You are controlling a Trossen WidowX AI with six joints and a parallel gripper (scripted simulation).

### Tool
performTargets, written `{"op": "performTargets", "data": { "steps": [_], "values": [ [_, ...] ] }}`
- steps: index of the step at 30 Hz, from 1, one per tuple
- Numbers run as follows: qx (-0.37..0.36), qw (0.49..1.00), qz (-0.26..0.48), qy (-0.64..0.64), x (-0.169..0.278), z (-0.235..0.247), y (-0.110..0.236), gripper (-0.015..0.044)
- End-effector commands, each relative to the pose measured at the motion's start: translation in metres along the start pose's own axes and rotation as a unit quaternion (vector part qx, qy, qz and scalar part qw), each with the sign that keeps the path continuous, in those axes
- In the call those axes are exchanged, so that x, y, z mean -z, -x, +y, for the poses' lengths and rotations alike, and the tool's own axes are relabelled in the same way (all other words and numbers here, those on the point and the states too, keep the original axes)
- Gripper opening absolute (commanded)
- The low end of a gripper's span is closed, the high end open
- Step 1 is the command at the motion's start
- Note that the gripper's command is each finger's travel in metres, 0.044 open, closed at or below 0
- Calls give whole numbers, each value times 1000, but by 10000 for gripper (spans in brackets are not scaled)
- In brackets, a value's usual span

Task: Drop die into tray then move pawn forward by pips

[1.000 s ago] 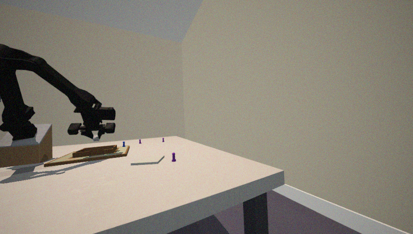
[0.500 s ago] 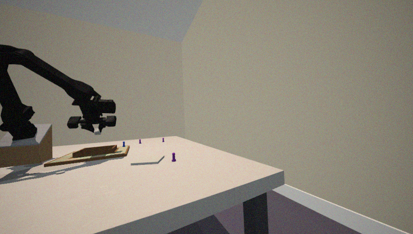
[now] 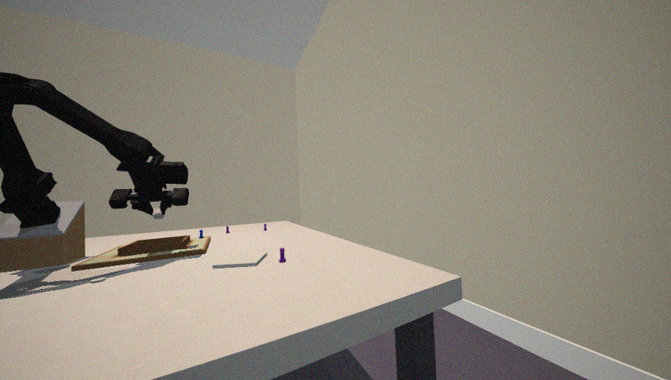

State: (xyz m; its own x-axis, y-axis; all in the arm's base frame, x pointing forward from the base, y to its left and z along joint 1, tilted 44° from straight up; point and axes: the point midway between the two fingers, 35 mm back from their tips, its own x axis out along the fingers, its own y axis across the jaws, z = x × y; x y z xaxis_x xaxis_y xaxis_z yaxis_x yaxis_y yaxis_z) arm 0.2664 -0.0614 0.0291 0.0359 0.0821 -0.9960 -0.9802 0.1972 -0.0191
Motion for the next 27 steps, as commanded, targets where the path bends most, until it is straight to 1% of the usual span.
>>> {"op": "performTargets", "data": {
  "steps": [1, 3, 6, 11, 12, 13, 16, 18, 19, 20, 24, 25, 26, 27],
  "values": [
    [0, 1000, 0, 0, 0, 0, 0, 184],
    [0, 1000, 0, 0, -2, 0, 2, 236],
    [-2, 1000, -3, 1, -28, -1, 24, 315],
    [-6, 1000, 5, -1, -30, 0, 25, 440],
    [-16, 999, 29, -5, -28, 1, 19, 440],
    [-30, 997, 72, -11, -25, 3, 11, 440],
    [-48, 971, 232, -19, -16, 6, -11, 440],
    [-30, 941, 336, -11, -13, 4, -19, 440],
    [-16, 926, 377, -5, -13, 2, -20, 440],
    [-5, 916, 401, 0, -13, 1, -21, 440],
    [-2, 913, 408, 1, -13, 0, -21, 440],
    [-20, 930, 367, 0, -16, 3, -22, 440],
    [-20, 930, 367, 0, -16, 3, -22, 440],
    [-17, 930, 368, -5, -16, 2, -23, 414]
  ]
}}
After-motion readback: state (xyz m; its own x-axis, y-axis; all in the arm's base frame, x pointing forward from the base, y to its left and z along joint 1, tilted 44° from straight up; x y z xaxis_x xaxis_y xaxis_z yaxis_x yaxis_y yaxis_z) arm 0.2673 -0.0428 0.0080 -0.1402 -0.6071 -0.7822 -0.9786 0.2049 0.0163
